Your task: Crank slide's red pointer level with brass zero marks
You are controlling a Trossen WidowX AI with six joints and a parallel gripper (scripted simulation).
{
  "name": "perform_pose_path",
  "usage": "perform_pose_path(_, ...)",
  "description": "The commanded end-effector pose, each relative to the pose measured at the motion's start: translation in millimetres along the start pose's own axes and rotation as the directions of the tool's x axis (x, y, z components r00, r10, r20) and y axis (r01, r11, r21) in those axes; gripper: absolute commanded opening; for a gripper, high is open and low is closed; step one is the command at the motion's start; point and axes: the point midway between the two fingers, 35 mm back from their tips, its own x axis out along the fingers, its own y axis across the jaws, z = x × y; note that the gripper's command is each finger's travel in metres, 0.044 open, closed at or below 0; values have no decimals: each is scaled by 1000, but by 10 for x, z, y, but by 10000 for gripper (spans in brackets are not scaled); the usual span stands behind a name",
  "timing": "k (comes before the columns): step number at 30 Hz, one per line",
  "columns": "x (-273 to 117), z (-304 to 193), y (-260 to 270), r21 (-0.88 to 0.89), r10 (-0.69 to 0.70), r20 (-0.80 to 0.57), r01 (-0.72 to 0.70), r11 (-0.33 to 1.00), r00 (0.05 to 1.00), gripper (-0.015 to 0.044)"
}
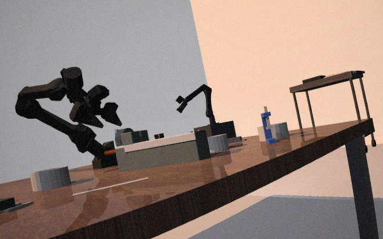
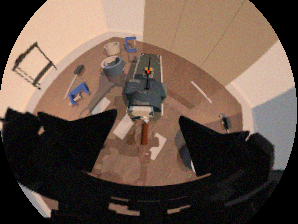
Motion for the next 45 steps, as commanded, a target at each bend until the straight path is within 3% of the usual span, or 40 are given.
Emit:
perform_pose_path(1,97,-110,2,-5,1,7,-1,1000,1000,440)
perform_pose_path(45,682,-749,-4,-13,-7,10,8,1000,1000,440)
